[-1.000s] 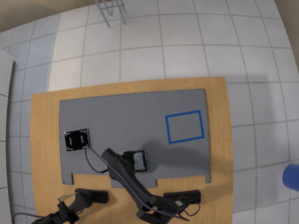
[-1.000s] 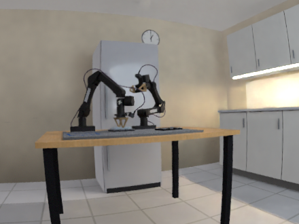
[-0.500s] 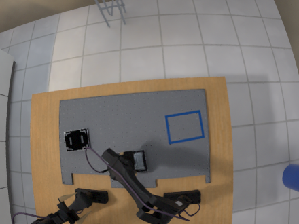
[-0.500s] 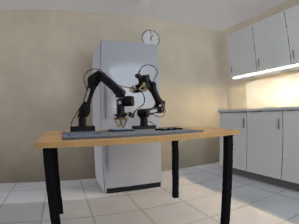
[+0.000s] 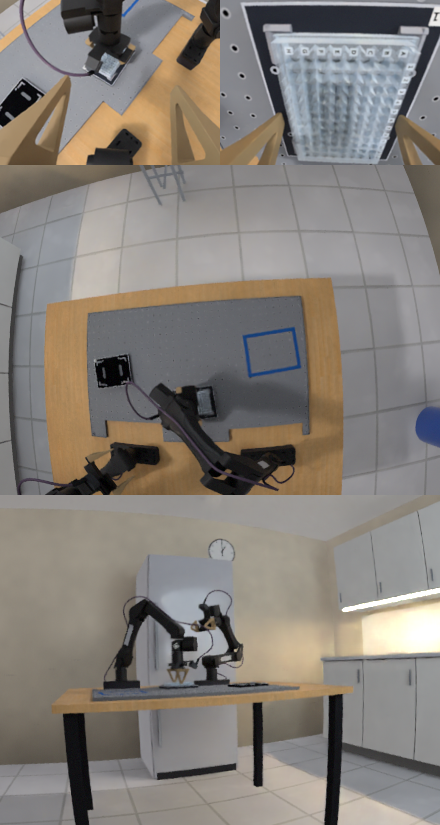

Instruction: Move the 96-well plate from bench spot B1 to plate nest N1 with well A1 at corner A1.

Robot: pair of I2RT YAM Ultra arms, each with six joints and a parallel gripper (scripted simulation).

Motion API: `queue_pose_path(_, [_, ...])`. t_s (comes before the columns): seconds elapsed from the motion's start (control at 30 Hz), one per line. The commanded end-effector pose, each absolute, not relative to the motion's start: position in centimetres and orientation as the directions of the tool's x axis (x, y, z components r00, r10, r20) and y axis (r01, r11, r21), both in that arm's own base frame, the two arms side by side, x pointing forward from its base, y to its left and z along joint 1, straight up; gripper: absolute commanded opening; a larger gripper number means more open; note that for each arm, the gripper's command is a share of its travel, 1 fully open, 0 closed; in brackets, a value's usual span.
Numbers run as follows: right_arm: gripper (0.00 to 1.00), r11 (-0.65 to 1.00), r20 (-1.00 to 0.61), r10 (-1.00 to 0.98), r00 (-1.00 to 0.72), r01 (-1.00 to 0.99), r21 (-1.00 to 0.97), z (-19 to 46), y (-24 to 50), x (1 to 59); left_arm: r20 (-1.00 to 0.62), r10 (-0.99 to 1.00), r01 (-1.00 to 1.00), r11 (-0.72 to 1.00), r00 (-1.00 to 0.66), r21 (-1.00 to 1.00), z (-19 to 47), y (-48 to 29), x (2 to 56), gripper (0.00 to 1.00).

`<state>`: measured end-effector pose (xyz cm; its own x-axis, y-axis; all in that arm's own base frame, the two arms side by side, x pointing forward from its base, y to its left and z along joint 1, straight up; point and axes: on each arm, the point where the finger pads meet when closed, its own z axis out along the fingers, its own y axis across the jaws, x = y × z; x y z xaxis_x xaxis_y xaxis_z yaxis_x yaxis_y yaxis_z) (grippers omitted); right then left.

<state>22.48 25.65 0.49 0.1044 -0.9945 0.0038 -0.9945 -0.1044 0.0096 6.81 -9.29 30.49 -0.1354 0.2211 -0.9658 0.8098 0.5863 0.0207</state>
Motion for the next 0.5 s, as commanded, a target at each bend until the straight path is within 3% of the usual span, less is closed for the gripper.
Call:
queue_pose_path(0.0, [1.0, -0.105, -0.025, -0.994, 0.105, -0.994, -0.019, 2.1, 26.5, 22.6, -0.976, 0.186, 0.808, 0.588, -0.11, 0.021, 31.9, -8.9, 6.5, 1.0])
queue_pose_path(0.47, [1.0, -0.108, -0.037, -0.993, 0.109, -0.994, -0.026, 4.3, 26.6, 22.8, -0.976, 0.186, 0.808, 0.588, -0.11, 0.021, 31.9, -8.9, 6.5, 1.0])
